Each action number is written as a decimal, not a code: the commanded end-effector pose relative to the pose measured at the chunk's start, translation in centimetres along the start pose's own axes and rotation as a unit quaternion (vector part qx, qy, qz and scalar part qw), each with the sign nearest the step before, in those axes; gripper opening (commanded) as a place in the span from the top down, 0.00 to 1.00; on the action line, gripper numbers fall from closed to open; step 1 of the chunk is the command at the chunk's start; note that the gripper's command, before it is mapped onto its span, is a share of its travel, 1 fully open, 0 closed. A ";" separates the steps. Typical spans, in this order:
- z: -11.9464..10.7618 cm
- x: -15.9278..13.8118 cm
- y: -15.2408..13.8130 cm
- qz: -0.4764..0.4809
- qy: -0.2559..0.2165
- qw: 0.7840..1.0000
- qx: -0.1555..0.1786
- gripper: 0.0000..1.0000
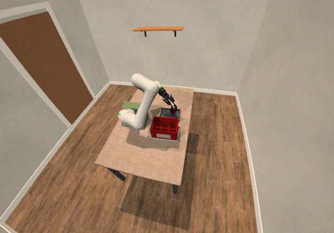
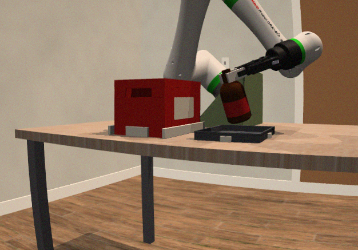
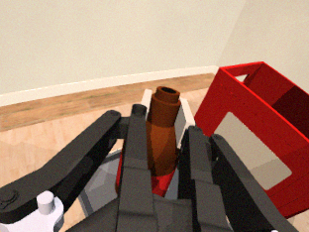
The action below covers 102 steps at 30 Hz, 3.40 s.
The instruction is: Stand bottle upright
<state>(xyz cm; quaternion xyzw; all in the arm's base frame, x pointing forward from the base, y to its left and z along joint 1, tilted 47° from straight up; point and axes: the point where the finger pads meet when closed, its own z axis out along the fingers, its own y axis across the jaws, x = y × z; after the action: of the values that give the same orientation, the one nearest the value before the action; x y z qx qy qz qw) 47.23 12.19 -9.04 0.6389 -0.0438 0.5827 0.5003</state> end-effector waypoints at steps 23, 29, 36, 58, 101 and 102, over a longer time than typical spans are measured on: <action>0.8 -2.2 0.0 0.000 0.000 1.000 0.000 1.00; 1.0 -2.7 0.0 0.000 0.000 1.000 0.000 1.00; 1.1 -3.0 0.0 0.000 0.000 1.000 0.000 1.00; 1.3 -3.5 0.0 0.000 0.000 1.000 0.000 1.00; 1.3 -3.5 0.0 0.000 0.000 1.000 0.000 0.00; 1.3 -3.5 0.0 0.000 0.000 1.000 0.000 0.00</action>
<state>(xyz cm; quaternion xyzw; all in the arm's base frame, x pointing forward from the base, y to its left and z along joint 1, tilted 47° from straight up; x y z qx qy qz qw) 47.02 9.46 -11.59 0.6389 -0.0438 0.5828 0.5003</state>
